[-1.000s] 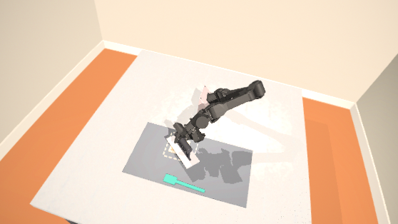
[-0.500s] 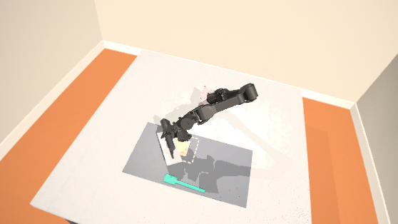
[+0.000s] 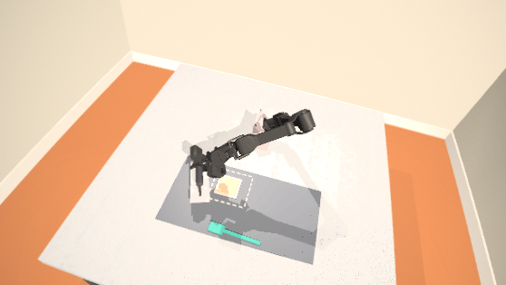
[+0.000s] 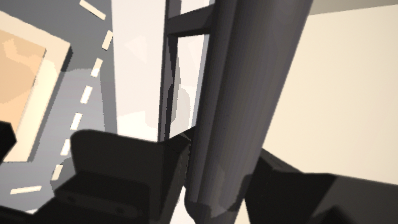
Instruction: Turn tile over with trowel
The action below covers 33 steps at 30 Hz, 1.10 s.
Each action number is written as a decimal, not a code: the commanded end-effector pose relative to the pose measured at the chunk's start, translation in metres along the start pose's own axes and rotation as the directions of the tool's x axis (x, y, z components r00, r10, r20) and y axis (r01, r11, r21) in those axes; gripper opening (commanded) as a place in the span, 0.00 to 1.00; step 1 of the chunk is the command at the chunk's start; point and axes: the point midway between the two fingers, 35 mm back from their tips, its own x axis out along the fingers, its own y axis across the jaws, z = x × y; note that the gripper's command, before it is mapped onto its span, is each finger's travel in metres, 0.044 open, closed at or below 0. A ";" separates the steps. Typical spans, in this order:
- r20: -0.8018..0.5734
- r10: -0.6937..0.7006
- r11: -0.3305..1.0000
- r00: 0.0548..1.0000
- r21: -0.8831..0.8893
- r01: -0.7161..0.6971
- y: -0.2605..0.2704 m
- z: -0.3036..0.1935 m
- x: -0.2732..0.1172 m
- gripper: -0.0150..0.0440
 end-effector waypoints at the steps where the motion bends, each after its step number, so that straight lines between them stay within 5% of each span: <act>1: -0.045 -0.020 0.999 0.999 0.042 0.021 -0.011 -0.011 0.011 0.25; 33: -0.112 -0.017 0.996 0.994 0.087 0.027 0.003 -0.030 0.047 0.25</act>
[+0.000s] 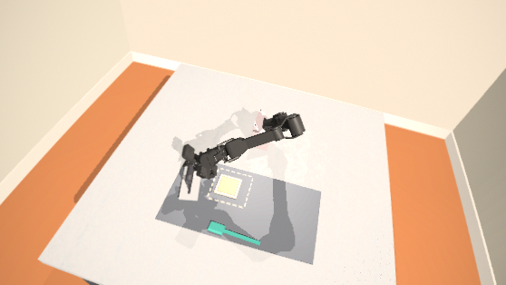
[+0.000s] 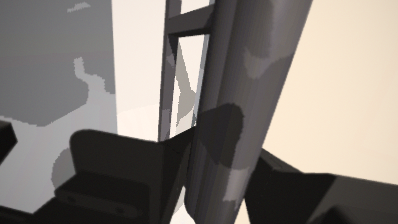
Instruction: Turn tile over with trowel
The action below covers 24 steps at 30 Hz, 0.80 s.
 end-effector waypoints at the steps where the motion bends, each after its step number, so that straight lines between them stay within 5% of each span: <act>1: -0.002 -0.012 1.000 1.000 0.005 0.012 0.003 0.000 0.004 0.25; 9: -0.002 -0.011 1.000 1.000 0.005 0.011 0.011 -0.001 0.010 0.25; 20: -0.002 -0.011 1.000 1.000 0.005 0.011 0.011 -0.001 0.010 0.74; 24: -0.002 -0.011 1.000 1.000 0.005 0.011 0.011 -0.001 0.010 0.76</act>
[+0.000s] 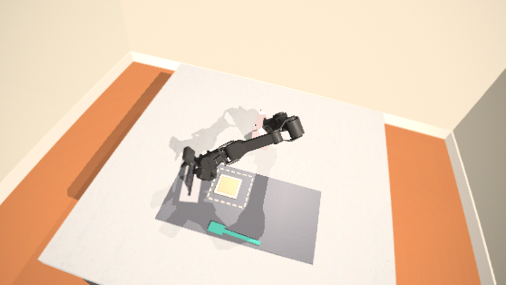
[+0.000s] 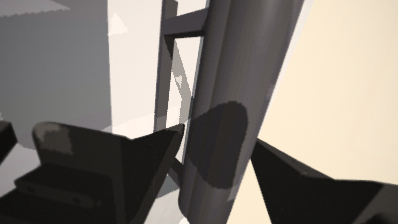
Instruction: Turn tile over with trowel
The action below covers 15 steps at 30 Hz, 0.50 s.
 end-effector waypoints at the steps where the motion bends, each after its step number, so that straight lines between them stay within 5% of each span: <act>1: -0.002 -0.003 1.000 1.000 0.003 0.003 0.000 0.000 0.000 0.76; 15: -0.002 -0.002 1.000 1.000 0.001 0.002 -0.001 0.001 -0.032 0.76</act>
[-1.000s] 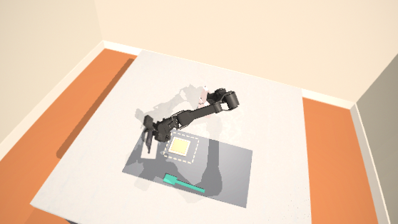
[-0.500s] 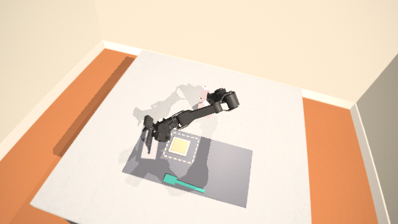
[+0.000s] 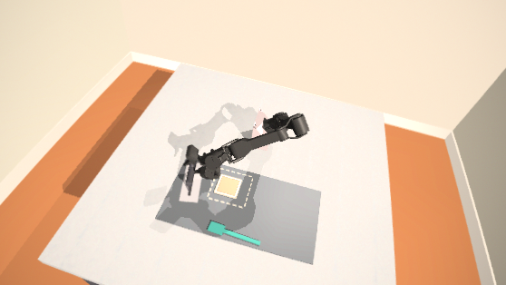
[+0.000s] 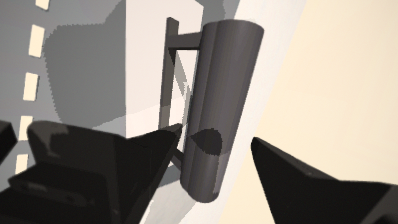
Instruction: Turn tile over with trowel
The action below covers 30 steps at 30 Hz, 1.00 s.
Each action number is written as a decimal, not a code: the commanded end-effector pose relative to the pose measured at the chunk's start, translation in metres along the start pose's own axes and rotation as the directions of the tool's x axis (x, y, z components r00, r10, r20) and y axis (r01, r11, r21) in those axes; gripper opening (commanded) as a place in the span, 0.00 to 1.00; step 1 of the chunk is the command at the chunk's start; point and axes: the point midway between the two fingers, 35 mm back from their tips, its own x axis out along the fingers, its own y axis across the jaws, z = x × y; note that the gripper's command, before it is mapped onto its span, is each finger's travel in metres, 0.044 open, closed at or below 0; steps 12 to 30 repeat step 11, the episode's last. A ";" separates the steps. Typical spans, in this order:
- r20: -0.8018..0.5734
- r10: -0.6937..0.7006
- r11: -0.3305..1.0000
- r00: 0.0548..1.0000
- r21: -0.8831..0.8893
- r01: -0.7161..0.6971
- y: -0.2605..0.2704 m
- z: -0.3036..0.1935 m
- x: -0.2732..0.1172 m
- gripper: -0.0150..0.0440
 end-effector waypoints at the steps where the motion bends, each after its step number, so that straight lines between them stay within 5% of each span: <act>1: -0.010 0.006 1.000 1.000 -0.003 -0.006 0.002 -0.004 -0.013 0.76; 11: -0.010 0.007 1.000 1.000 -0.004 -0.007 -0.003 -0.007 -0.046 0.76; 30: -0.010 0.007 1.000 1.000 -0.004 -0.007 -0.003 -0.007 -0.046 0.76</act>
